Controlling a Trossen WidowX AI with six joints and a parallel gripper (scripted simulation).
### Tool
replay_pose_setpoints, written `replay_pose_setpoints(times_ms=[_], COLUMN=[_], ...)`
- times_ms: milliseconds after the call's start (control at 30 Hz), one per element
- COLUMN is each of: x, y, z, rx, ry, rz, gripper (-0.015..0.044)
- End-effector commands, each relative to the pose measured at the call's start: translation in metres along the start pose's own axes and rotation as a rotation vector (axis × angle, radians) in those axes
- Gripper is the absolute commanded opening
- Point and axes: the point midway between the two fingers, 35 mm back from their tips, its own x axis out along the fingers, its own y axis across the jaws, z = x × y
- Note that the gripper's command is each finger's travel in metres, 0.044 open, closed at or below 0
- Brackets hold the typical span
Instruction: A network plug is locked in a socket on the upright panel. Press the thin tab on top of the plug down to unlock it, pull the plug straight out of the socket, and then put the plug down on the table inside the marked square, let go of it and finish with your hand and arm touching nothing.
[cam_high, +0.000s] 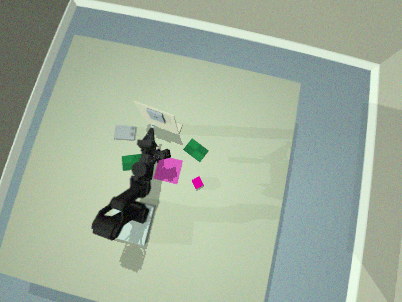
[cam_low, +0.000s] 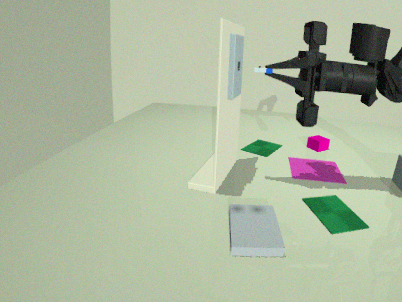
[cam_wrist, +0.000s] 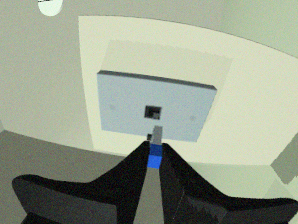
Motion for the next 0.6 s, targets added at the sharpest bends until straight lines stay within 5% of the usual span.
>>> replay_pose_setpoints(times_ms=[0,567], x=[-0.0025,-0.0095], y=[0.0002,0.0001], z=[-0.0009,-0.0024], rx=[0.003,0.003], ry=[0.002,0.002], rz=[0.0,0.0], gripper=[0.0,0.0])
